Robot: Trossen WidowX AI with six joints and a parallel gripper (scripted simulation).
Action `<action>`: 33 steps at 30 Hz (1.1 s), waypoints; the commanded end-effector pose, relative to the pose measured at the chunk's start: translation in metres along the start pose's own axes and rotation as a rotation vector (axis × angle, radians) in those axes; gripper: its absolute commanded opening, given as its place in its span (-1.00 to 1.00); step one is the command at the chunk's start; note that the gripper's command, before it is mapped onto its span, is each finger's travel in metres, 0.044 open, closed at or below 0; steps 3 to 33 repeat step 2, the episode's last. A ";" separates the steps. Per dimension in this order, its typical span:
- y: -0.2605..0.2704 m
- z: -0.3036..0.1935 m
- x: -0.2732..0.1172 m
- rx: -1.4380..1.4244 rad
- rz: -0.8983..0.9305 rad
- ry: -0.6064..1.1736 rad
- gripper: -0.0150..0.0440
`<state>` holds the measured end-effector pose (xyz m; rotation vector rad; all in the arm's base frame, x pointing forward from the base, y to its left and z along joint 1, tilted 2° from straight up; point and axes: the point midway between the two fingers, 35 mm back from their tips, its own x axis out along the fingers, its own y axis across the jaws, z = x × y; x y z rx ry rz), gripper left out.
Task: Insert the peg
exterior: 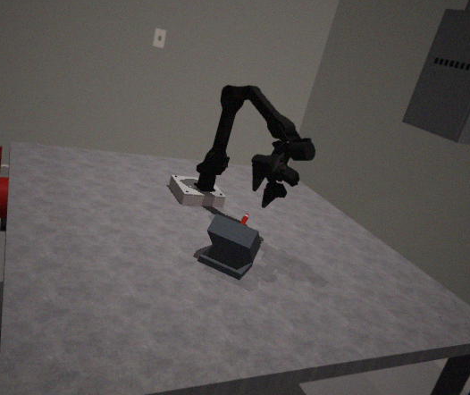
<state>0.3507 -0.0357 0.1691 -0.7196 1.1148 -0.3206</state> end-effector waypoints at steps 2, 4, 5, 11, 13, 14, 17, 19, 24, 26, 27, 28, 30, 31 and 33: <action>-0.002 0.000 -0.004 0.010 -0.006 -0.005 1.00; -0.002 0.000 -0.004 0.010 -0.006 -0.005 1.00; -0.002 0.000 -0.004 0.010 -0.006 -0.005 1.00; -0.002 0.000 -0.004 0.010 -0.006 -0.005 1.00; -0.002 0.000 -0.004 0.010 -0.006 -0.005 1.00; -0.002 0.000 -0.004 0.010 -0.006 -0.005 1.00; -0.002 0.000 -0.004 0.010 -0.006 -0.005 1.00; -0.002 0.000 -0.004 0.010 -0.006 -0.005 1.00; -0.002 0.000 -0.004 0.010 -0.006 -0.005 1.00; -0.002 0.000 -0.004 0.010 -0.006 -0.005 1.00; -0.002 0.000 -0.004 0.010 -0.006 -0.005 1.00; -0.002 0.000 -0.004 0.010 -0.006 -0.005 1.00; -0.002 0.000 -0.004 0.010 -0.006 -0.005 1.00; -0.002 0.000 -0.004 0.010 -0.006 -0.005 1.00; -0.002 0.000 -0.004 0.010 -0.006 -0.005 1.00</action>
